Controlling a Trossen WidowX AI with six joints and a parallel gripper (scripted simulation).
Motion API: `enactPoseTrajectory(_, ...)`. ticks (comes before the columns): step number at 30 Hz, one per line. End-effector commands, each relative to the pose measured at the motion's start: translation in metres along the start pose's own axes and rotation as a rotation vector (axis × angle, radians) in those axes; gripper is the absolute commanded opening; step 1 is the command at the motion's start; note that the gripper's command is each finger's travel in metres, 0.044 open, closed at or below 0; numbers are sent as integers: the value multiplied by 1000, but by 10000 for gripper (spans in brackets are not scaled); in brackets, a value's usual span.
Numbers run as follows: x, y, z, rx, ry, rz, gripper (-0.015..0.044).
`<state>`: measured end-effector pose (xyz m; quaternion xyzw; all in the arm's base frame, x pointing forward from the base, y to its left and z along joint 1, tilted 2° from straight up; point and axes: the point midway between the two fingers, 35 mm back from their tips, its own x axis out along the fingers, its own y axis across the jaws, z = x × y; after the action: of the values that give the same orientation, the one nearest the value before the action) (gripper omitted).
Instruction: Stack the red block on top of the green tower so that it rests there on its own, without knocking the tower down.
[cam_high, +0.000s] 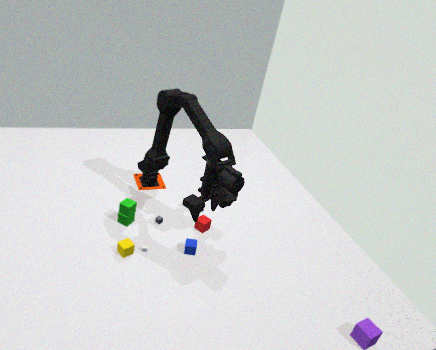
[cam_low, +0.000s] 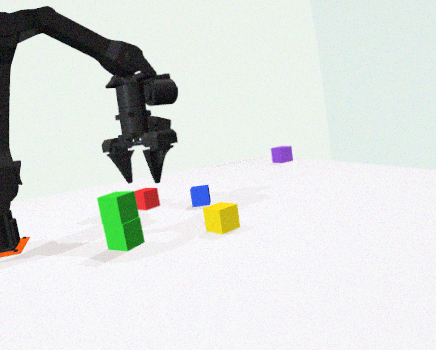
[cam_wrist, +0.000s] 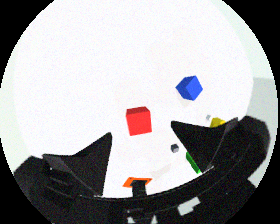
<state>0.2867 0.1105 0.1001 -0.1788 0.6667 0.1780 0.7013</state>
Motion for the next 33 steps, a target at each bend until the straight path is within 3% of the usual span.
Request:
enactPoseTrajectory(1, 2, 1, 1, 3, -6, 5, 440)
enactPoseTrajectory(33, 47, 2, 1, 3, -6, 5, 440)
